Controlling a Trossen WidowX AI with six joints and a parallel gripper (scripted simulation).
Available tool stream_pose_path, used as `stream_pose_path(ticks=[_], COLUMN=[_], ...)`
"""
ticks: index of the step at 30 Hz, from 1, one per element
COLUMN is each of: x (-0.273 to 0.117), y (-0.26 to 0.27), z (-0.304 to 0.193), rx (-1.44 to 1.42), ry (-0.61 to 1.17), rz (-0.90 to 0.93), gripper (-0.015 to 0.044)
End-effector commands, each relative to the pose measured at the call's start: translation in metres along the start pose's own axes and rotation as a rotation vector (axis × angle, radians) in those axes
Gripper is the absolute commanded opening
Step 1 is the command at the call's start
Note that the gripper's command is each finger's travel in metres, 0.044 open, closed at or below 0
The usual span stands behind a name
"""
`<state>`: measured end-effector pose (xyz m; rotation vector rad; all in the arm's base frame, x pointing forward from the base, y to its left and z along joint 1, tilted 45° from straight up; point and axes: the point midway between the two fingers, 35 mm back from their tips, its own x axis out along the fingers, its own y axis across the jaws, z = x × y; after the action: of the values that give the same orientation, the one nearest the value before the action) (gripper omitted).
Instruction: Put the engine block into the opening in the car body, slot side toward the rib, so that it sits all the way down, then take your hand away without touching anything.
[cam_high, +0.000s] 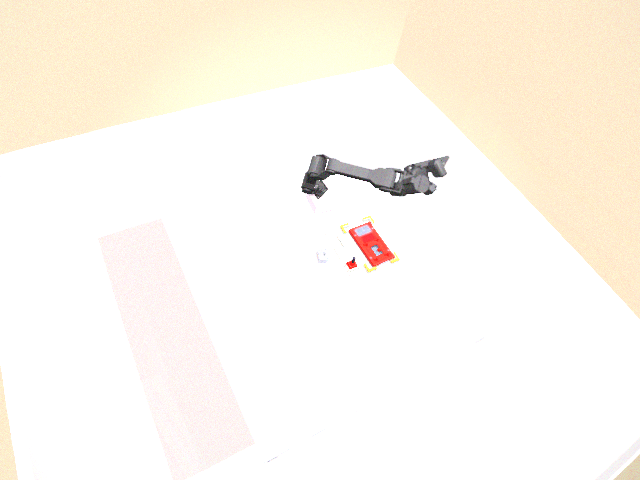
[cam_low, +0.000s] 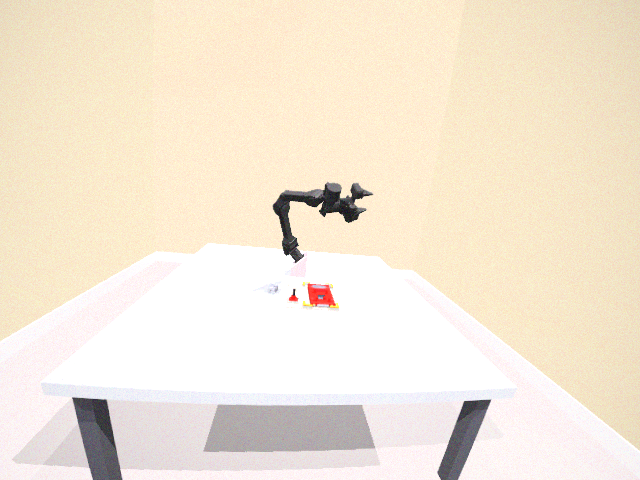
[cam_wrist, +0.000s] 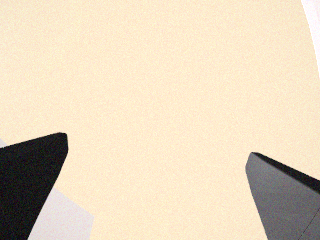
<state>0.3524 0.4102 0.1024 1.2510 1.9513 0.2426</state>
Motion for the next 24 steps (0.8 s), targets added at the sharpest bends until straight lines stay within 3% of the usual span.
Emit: stream_pose_path(ticks=[1, 24], x=[-0.011, -0.09], y=[-0.004, -0.056], z=[0.009, 0.071], rx=[-0.063, -0.452], ry=[-0.071, -0.453], rz=[-0.01, -0.282], gripper=[0.044, 0.044])
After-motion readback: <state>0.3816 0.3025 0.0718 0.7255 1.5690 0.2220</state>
